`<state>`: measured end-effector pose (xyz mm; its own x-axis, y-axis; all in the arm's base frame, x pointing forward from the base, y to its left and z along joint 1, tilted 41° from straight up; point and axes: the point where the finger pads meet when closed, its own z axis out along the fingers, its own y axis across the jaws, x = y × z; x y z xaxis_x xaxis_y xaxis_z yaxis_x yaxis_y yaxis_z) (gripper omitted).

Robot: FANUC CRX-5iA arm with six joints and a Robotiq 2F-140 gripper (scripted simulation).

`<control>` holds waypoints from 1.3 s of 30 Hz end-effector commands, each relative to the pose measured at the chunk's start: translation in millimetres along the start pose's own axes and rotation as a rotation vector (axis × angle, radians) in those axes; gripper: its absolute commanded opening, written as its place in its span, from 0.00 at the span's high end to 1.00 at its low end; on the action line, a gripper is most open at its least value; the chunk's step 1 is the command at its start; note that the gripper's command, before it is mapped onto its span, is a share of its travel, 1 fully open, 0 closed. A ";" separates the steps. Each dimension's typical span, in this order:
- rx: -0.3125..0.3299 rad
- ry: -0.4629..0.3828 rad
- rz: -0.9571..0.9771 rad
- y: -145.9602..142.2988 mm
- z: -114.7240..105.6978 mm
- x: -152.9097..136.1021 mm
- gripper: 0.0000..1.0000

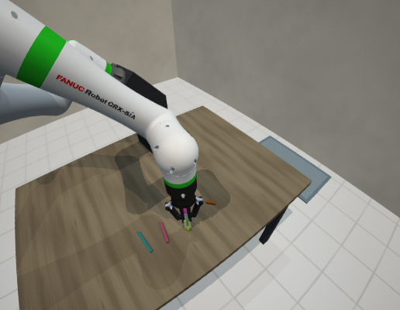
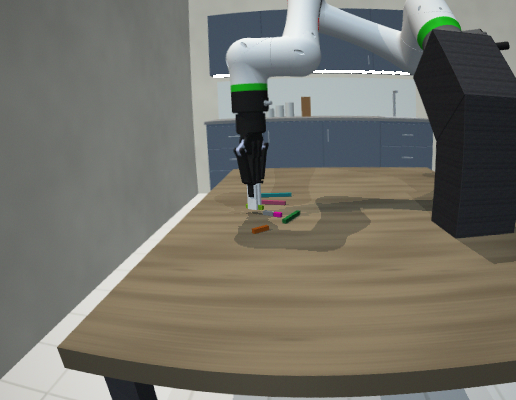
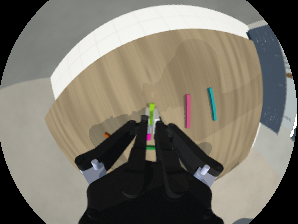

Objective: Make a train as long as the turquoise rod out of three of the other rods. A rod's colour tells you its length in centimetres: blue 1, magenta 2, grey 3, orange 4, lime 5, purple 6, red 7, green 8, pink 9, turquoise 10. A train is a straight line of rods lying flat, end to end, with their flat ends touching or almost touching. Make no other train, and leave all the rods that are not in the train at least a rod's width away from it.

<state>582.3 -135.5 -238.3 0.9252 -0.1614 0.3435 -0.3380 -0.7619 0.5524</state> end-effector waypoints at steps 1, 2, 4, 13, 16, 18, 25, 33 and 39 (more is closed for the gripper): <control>0.000 0.000 0.000 -0.2 -0.1 0.1 0.97; 0.000 0.000 0.000 -0.2 0.0 0.1 0.97; 0.000 0.000 0.000 -0.2 0.6 0.1 0.97; 0.000 0.000 0.000 -0.2 7.6 0.1 0.97; 0.000 0.000 0.000 -0.2 8.4 0.1 0.97; 0.000 0.000 0.000 -0.2 9.9 0.1 0.97; 0.000 0.000 0.000 -0.2 11.7 0.1 0.97; 0.000 0.000 0.000 -0.2 11.7 0.1 0.97; 0.000 0.000 0.000 -0.2 11.7 0.1 0.97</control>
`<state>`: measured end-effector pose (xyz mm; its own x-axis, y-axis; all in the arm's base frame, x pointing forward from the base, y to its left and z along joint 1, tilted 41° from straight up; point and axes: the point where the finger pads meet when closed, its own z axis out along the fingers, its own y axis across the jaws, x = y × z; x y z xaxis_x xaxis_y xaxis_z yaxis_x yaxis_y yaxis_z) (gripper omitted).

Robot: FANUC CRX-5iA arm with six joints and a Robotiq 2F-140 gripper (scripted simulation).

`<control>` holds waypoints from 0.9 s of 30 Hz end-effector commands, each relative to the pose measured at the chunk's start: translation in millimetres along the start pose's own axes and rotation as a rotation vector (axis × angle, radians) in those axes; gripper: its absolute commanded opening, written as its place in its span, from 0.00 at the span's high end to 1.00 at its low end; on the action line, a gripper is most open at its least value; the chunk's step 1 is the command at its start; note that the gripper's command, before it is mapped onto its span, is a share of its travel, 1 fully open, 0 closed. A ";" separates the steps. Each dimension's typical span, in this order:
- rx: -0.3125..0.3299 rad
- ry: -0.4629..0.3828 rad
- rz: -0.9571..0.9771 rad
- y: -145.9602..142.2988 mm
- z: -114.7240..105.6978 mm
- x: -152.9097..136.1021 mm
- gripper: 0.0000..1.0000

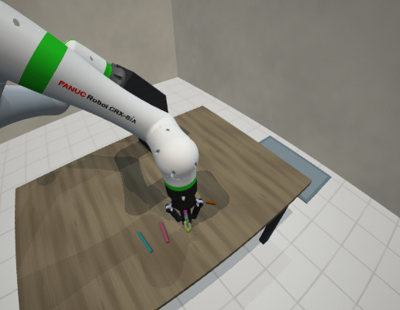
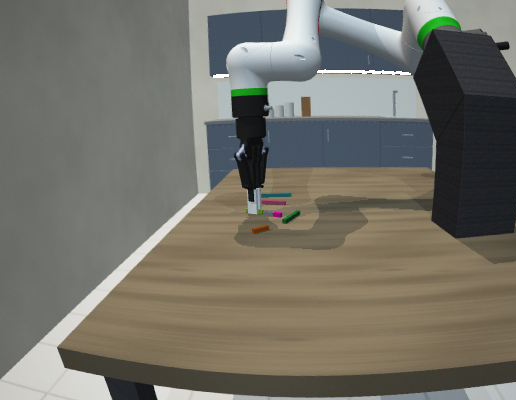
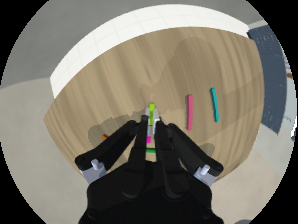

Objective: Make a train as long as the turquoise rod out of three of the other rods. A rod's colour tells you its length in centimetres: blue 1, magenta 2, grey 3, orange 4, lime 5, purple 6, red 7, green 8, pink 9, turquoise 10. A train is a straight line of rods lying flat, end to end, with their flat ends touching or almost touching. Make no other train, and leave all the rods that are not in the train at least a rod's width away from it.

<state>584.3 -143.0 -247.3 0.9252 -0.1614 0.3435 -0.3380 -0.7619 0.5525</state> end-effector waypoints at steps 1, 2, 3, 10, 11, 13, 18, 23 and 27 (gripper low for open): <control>0.000 0.000 0.000 -0.2 -0.2 0.1 0.97; 0.000 0.000 0.000 -0.2 -0.2 0.1 0.97; 0.000 0.000 0.000 -0.2 -0.2 0.1 0.97; 0.000 0.000 0.000 -0.2 -0.2 0.1 0.97; 0.000 0.000 0.000 -0.2 -0.2 0.1 0.97; 0.000 0.000 0.000 -0.2 -0.2 0.1 0.97; 0.000 0.000 0.000 -0.2 -0.2 0.1 0.97; 0.000 0.000 0.000 -0.2 -0.2 0.1 0.95; 0.000 0.000 0.000 -0.2 -0.2 0.1 0.92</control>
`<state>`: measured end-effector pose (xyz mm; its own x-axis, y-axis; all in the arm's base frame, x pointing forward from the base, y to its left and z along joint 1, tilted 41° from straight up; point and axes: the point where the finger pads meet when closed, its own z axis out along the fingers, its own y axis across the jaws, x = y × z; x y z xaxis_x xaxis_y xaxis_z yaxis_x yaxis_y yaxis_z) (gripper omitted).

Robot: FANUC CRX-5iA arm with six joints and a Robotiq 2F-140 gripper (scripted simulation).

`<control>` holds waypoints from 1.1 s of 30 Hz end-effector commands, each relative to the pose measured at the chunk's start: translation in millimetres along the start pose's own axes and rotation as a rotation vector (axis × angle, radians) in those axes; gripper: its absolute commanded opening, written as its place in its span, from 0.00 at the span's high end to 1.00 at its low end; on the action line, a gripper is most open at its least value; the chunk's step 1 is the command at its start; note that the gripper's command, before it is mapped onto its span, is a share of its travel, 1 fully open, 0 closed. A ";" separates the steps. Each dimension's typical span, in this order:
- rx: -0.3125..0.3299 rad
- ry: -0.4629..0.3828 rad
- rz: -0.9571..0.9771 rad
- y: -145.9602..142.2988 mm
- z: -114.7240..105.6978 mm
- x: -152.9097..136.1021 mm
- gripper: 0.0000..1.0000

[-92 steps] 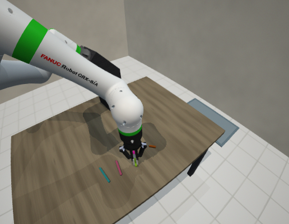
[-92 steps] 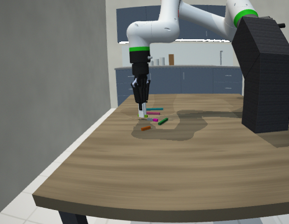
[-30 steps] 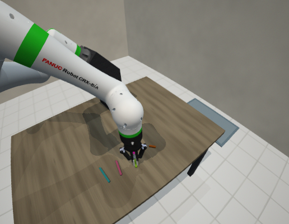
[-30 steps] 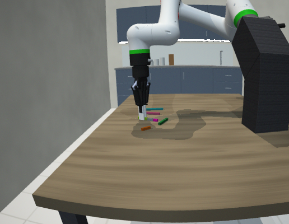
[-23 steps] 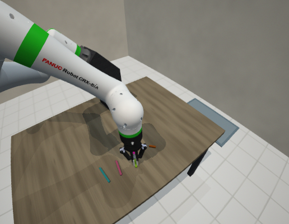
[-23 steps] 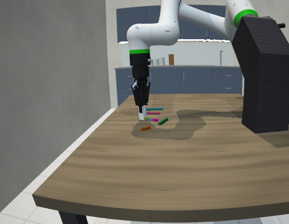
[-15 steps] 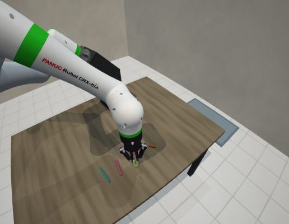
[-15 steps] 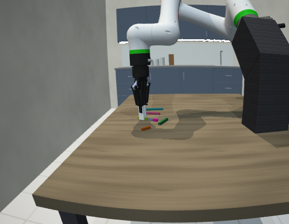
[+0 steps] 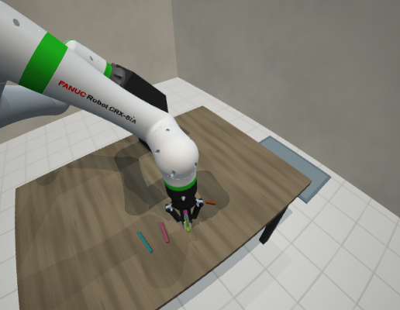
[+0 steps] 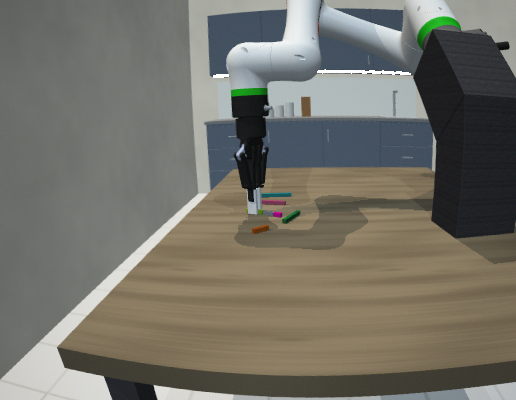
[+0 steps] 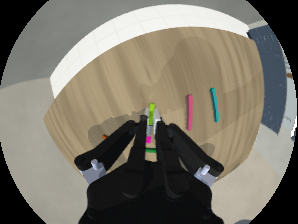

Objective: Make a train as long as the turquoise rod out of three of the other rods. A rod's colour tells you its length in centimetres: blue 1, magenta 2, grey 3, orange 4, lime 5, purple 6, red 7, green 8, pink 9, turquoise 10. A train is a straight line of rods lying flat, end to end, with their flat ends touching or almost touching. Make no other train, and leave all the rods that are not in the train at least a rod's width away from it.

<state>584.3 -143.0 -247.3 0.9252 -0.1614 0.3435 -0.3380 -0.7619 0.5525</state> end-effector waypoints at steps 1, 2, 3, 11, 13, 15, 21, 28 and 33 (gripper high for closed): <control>0.000 0.000 0.000 -0.2 -0.2 0.1 0.92; 0.000 0.000 0.000 -0.2 -0.2 0.1 0.90; 0.000 0.000 0.000 -0.2 -0.2 0.1 0.90; 0.000 0.000 0.000 -0.2 -0.2 0.1 0.85; 0.000 0.000 0.000 -0.2 -0.2 0.1 0.85; 0.000 0.000 0.000 -0.2 -0.2 0.1 0.85; 0.000 0.000 0.000 -0.2 -1.0 0.1 0.85; 0.000 0.000 0.000 -0.2 -19.5 0.1 0.85; 0.000 0.000 0.000 -0.2 -45.5 0.1 0.85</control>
<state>578.2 -120.5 -220.4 0.9249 -0.1608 0.3445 -0.3381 -0.7624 0.5517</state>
